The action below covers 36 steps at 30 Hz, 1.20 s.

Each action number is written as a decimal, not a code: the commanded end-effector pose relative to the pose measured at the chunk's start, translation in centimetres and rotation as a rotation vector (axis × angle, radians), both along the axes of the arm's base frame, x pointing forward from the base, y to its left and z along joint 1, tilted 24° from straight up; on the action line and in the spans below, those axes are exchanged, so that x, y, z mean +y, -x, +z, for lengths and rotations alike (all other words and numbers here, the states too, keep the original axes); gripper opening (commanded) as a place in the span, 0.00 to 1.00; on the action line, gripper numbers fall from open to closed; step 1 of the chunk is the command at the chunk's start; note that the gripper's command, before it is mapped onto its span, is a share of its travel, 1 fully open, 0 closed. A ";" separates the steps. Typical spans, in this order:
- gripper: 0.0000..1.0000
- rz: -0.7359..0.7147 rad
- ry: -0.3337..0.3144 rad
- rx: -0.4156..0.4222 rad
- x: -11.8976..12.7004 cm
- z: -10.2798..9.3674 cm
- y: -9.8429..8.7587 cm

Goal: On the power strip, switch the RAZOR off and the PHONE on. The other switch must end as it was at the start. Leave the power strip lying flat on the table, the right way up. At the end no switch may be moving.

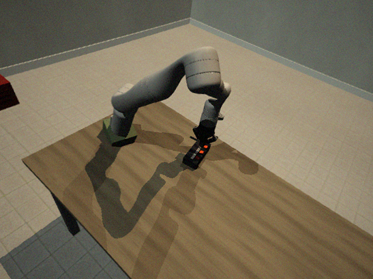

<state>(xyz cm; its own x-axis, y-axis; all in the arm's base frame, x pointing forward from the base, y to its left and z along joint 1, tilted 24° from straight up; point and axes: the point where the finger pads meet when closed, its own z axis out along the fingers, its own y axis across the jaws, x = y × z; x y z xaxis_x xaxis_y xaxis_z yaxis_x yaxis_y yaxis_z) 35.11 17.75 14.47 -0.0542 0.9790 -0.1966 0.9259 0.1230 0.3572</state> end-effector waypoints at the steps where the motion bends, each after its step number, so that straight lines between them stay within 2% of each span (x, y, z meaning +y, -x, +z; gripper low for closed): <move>1: 0.00 0.000 -0.001 -0.003 0.0 0.1 -0.1; 15: 0.00 0.000 -0.001 -0.003 0.1 0.1 -0.1; 17: 0.00 0.000 -0.001 -0.004 1.0 0.3 -0.2; 21: 0.00 0.000 -0.001 -0.004 4.5 0.9 -0.5; 36: 0.00 0.000 -0.001 -0.003 4.9 1.0 -0.5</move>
<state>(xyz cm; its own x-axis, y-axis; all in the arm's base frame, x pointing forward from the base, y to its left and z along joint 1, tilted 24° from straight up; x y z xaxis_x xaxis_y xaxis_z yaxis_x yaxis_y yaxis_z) 35.62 22.58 15.43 -0.0520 0.9791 -0.1964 0.9251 0.1213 0.3599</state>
